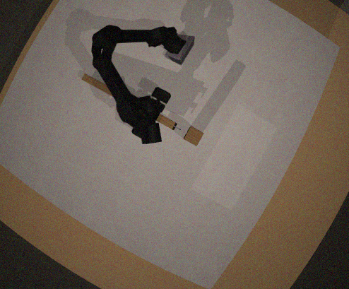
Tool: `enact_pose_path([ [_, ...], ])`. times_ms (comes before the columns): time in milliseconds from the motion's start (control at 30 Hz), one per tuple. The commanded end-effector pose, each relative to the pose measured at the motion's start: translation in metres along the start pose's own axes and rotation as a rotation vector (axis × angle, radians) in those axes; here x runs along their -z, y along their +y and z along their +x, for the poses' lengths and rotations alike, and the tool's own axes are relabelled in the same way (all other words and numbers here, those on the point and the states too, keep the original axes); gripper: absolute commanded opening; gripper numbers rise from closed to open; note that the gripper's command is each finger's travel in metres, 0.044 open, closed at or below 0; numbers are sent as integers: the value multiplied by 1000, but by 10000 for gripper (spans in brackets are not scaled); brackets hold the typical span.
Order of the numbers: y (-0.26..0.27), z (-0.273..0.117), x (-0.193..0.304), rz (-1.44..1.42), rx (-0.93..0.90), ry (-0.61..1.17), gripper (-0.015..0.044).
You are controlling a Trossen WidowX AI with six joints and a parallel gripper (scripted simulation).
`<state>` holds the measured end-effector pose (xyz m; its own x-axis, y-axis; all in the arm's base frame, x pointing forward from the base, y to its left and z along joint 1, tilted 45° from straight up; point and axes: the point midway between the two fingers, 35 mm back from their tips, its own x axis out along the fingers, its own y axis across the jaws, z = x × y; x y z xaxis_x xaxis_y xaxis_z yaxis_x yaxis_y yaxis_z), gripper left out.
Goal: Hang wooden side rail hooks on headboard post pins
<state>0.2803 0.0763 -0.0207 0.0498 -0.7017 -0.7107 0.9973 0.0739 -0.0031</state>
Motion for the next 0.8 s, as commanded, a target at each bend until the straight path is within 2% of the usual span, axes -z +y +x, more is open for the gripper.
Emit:
enact_pose_path([
  [0, 1, -3, 3, -2, -12, 1, 0],
  [767, -1, -2, 5, -2, -12, 1, 0],
])
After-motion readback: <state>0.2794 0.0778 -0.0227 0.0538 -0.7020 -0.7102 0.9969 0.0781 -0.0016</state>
